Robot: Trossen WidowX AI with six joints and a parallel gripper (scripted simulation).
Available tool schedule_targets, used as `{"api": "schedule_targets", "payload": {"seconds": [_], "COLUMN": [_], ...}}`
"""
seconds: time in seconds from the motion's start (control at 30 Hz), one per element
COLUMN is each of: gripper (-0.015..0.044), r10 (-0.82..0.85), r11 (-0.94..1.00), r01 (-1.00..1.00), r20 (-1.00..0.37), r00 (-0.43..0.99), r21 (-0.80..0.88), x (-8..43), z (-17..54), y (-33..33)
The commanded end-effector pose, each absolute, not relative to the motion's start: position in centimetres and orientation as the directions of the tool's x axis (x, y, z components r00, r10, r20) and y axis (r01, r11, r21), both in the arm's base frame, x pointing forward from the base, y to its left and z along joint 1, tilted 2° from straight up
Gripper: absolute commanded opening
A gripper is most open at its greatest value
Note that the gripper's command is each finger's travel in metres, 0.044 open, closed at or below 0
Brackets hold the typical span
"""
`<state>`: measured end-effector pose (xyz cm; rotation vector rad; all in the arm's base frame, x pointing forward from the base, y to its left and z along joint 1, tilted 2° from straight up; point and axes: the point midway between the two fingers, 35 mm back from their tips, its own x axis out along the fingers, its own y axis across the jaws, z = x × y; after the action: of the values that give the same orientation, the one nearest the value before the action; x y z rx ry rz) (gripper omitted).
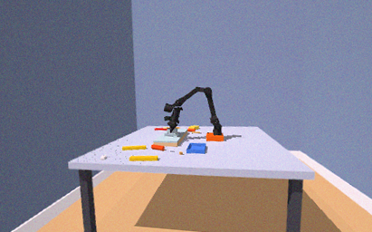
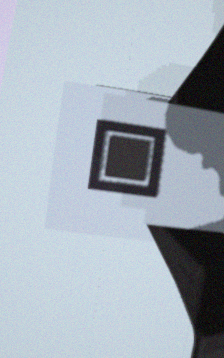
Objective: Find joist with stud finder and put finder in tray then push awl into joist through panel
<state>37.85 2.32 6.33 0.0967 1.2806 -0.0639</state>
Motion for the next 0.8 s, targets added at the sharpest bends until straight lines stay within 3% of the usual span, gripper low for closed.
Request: {"api": "schedule_targets", "payload": {"seconds": [0.0, 0.77], "gripper": [0.0, 0.0], "r10": [0.008, 0.016], "r11": [0.994, 0.994], "r01": [0.099, 0.099], "r20": [-0.959, -0.958], "r00": [0.285, 0.285], "r21": [0.038, 0.046], "x": [38.0, 38.8], "z": [6.4, 6.8], "y": [3.9, 11.9]}}
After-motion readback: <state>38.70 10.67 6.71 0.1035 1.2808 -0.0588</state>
